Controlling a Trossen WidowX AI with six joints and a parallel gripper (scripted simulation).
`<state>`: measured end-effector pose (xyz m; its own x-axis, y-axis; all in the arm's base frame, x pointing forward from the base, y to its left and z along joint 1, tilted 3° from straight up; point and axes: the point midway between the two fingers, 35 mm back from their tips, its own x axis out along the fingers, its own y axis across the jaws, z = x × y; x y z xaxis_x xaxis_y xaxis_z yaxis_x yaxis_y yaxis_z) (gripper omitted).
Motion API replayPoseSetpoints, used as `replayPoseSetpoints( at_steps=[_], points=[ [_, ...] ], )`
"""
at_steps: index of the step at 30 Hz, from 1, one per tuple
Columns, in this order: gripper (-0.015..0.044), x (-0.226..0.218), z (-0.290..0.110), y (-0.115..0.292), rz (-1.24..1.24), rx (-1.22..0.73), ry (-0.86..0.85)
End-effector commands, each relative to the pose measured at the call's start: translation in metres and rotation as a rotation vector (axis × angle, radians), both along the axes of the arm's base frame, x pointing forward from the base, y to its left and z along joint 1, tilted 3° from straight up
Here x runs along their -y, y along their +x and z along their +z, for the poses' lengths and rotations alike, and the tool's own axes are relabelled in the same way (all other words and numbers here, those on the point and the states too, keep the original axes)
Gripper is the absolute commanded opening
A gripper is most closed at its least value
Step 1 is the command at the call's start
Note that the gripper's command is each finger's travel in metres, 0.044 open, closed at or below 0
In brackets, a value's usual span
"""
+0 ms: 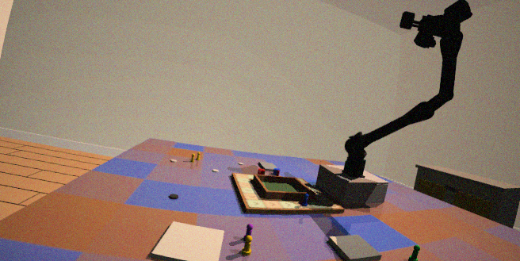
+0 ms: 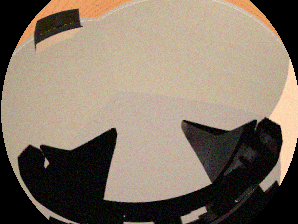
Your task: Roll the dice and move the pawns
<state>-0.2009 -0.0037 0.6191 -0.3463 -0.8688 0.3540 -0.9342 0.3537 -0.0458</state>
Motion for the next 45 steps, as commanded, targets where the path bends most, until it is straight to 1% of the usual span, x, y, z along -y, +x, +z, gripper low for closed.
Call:
replayPoseSetpoints(
  at_steps=[1, 3, 5, 10, 12, 21, 27, 34, 40, 45],
  points=[
    [0.0374, 0.002, 0.001, 0.002, 0.005, -0.003, 0.0],
    [0.0321, 0.015, 0.007, 0.018, 0.041, -0.031, -0.004],
    [0.0275, 0.033, 0.013, 0.043, 0.072, -0.111, 0.015],
    [0.0275, 0.07, 0.018, 0.096, 0.079, -0.385, 0.106],
    [0.0275, 0.082, 0.017, 0.119, 0.123, -0.442, 0.109],
    [0.0275, 0.145, -0.007, 0.228, 0.18, -0.975, 0.232],
    [0.0275, 0.185, -0.05, 0.306, 0.219, -1.412, 0.303],
    [0.0275, 0.221, -0.12, 0.391, 0.302, -1.949, 0.306],
    [0.0275, 0.238, -0.193, 0.454, 0.409, -2.407, 0.21],
    [0.0275, 0.242, -0.264, 0.495, 0.533, -2.771, 0.042]
  ],
)
